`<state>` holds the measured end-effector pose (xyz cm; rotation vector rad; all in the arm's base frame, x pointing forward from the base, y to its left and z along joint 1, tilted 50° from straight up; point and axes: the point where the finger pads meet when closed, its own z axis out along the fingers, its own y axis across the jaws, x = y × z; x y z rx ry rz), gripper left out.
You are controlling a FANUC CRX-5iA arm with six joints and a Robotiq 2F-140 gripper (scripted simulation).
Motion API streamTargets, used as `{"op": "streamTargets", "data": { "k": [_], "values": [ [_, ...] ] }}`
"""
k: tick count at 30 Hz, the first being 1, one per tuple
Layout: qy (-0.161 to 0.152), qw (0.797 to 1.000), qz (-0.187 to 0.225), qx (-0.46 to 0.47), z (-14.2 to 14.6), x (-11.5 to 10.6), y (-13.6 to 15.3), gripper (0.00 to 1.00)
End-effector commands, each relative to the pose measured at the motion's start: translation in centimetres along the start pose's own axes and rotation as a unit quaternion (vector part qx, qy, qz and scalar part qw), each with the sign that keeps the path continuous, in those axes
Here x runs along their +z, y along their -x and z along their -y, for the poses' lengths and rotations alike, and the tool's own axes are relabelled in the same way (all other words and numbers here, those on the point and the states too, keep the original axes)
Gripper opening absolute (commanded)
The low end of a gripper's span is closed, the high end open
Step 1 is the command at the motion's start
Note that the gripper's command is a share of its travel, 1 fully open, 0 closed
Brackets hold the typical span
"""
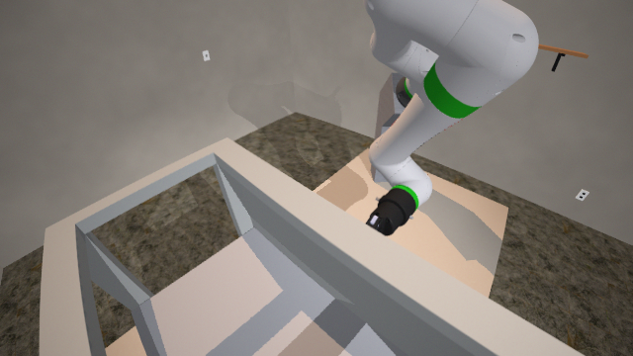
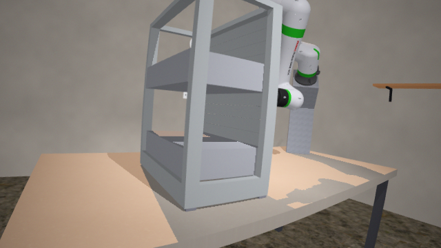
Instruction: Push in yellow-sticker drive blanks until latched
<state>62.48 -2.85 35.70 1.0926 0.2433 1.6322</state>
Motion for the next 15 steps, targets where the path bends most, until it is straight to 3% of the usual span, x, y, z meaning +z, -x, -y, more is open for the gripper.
{"op": "streamTargets", "data": {
  "k": [1, 15],
  "values": [
    [0.0, 1.0, 0.0, 0.0, -0.01, 0.4, 0.01, 0.0],
    [0.0, 1.0, 0.0, 0.0, -0.01, 0.68, 0.01, 0.0]
  ]
}}
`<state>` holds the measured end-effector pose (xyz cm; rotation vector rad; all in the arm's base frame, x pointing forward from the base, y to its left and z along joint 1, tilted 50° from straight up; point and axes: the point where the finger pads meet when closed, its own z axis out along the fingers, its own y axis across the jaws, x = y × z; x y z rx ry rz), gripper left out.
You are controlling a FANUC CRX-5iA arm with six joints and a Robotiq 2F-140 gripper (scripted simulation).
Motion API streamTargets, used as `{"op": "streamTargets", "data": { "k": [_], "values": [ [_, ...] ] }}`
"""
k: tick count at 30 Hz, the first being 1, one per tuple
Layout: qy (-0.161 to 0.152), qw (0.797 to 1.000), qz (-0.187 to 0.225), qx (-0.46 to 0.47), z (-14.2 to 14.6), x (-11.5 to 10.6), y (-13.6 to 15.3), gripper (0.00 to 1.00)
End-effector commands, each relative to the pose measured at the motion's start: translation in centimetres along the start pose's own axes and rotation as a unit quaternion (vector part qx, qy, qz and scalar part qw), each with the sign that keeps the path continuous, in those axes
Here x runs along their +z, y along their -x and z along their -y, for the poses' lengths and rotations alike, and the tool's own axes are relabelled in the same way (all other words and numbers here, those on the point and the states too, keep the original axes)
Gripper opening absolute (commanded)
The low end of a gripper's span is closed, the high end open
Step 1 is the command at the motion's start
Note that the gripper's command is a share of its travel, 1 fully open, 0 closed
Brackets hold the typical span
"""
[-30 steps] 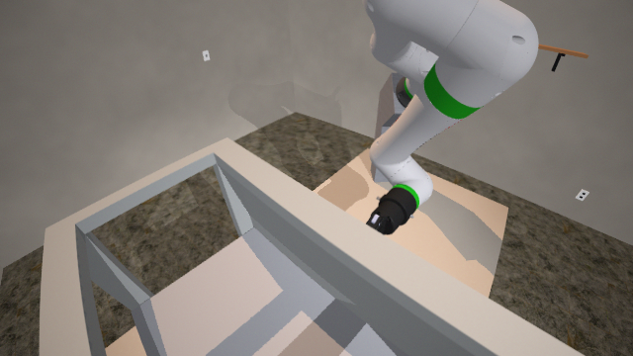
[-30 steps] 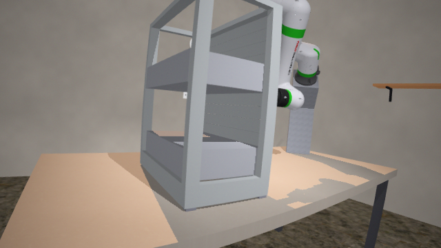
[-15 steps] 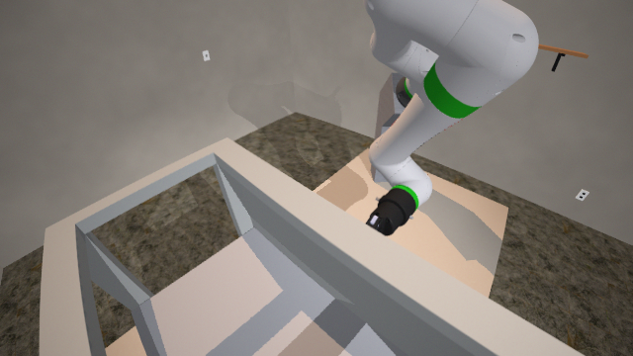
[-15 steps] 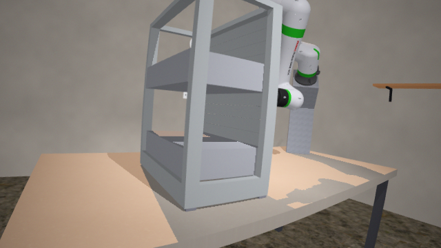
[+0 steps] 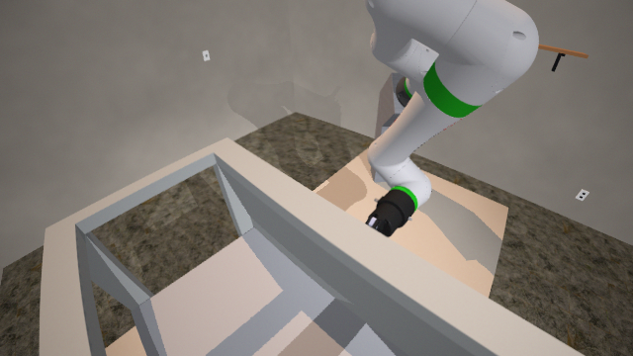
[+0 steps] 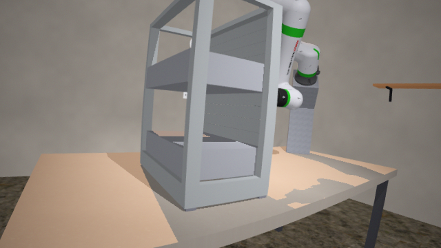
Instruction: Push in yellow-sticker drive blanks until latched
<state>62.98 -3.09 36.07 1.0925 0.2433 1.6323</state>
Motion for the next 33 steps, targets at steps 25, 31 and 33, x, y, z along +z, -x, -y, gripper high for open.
{"op": "streamTargets", "data": {
  "k": [25, 31, 33],
  "values": [
    [0.0, 1.0, 0.0, 0.0, -0.01, 0.6, 0.01, 0.0],
    [0.0, 1.0, 0.0, 0.0, -0.01, 0.6, 0.01, 0.0],
    [0.0, 1.0, 0.0, 0.0, -0.01, 0.61, 0.01, 0.0]
  ]
}}
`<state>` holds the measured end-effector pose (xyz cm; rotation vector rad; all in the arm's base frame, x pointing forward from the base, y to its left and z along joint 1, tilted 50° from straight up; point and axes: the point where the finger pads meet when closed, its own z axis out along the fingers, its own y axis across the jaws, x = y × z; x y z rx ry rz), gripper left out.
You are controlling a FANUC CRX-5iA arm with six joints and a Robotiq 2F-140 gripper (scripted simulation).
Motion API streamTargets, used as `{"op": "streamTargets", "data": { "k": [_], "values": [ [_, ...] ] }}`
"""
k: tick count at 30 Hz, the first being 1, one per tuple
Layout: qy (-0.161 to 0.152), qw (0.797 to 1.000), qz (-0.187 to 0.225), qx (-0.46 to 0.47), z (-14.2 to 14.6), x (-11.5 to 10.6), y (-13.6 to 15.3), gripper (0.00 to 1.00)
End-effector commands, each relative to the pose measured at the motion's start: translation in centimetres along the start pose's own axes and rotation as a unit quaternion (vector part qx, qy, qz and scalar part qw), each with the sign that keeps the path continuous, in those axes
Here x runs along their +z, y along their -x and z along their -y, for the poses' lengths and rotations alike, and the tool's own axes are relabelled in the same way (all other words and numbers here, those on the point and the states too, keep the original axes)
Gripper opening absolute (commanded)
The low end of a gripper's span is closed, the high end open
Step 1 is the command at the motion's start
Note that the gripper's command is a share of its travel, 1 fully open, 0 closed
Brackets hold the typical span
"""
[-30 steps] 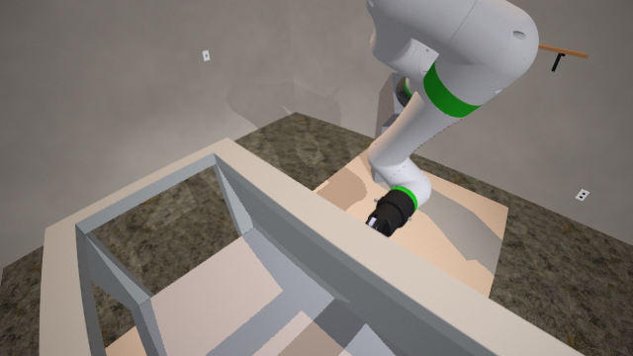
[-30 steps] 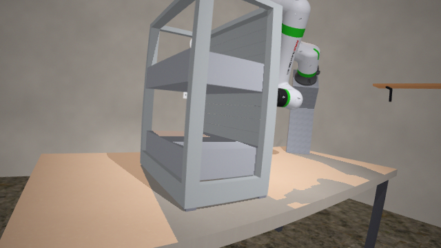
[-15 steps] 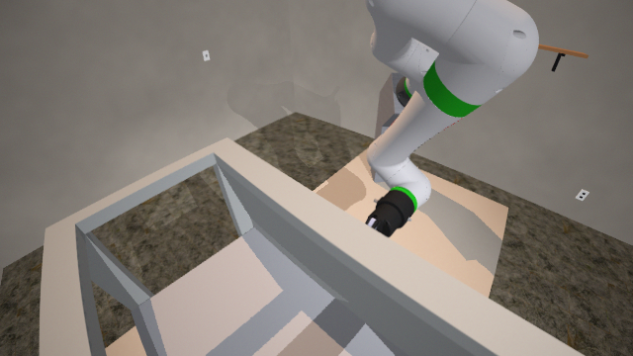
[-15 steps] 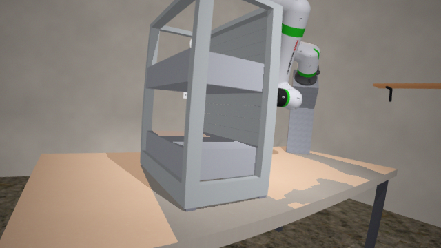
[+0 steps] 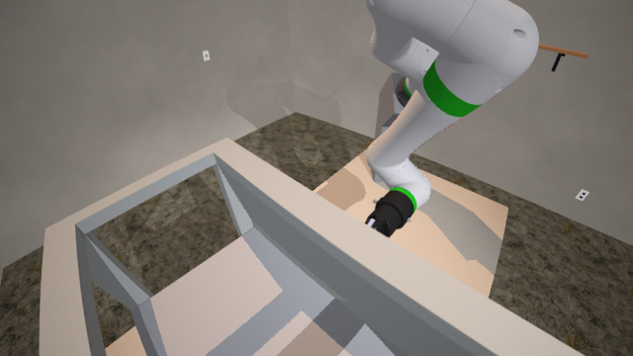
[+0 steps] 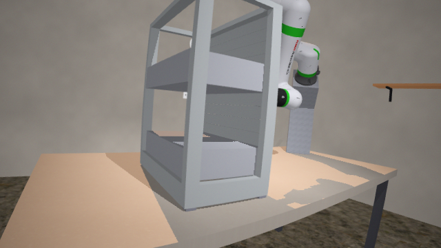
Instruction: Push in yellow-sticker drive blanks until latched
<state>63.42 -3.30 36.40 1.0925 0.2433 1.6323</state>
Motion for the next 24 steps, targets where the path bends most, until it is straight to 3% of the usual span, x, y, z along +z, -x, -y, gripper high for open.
{"op": "streamTargets", "data": {
  "k": [1, 24],
  "values": [
    [0.0, 1.0, 0.0, 0.0, -0.01, 0.03, 0.01, 0.0],
    [0.0, 1.0, 0.0, 0.0, -0.01, 0.6, 0.01, 0.0]
  ]
}}
